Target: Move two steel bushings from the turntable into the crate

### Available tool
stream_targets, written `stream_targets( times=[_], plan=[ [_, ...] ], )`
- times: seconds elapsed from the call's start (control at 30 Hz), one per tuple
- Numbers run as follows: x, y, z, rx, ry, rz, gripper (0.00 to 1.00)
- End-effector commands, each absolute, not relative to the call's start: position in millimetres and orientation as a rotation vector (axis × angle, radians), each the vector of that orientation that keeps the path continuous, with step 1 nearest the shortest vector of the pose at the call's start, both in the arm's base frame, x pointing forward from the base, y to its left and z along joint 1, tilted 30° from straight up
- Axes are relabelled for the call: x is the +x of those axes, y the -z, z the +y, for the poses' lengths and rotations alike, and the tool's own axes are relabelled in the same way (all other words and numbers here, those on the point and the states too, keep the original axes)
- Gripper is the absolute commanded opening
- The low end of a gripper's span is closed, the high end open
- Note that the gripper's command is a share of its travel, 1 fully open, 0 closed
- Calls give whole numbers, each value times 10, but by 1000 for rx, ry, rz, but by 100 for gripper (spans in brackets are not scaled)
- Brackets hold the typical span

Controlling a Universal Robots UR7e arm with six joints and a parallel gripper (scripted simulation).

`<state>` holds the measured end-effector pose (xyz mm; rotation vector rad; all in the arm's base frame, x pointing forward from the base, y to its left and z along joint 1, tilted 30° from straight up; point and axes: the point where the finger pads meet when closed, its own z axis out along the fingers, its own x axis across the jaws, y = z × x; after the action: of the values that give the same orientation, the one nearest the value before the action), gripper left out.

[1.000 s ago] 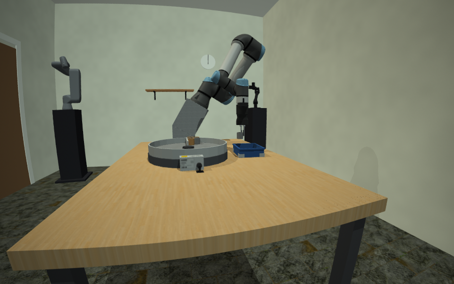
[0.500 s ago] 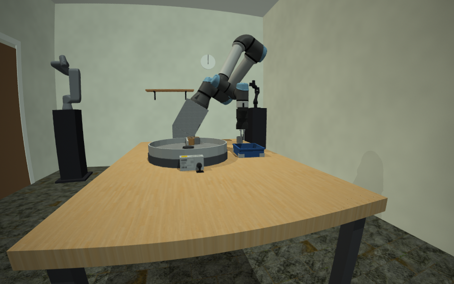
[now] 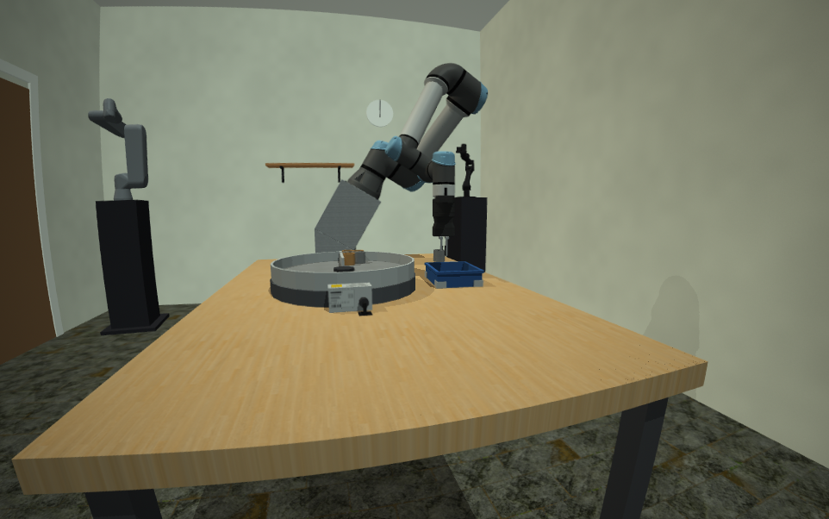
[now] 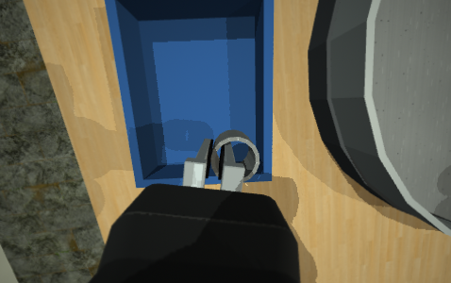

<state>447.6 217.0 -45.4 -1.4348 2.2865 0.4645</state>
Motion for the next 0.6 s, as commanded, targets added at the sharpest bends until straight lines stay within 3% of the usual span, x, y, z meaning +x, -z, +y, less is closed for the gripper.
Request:
stream_targets(
  times=[0.0, 0.57],
  plan=[
    [4498, 447, 2172, -1435, -459, 2284, 0],
    [4499, 522, 2210, -1434, -462, 2285, 0]
  ],
)
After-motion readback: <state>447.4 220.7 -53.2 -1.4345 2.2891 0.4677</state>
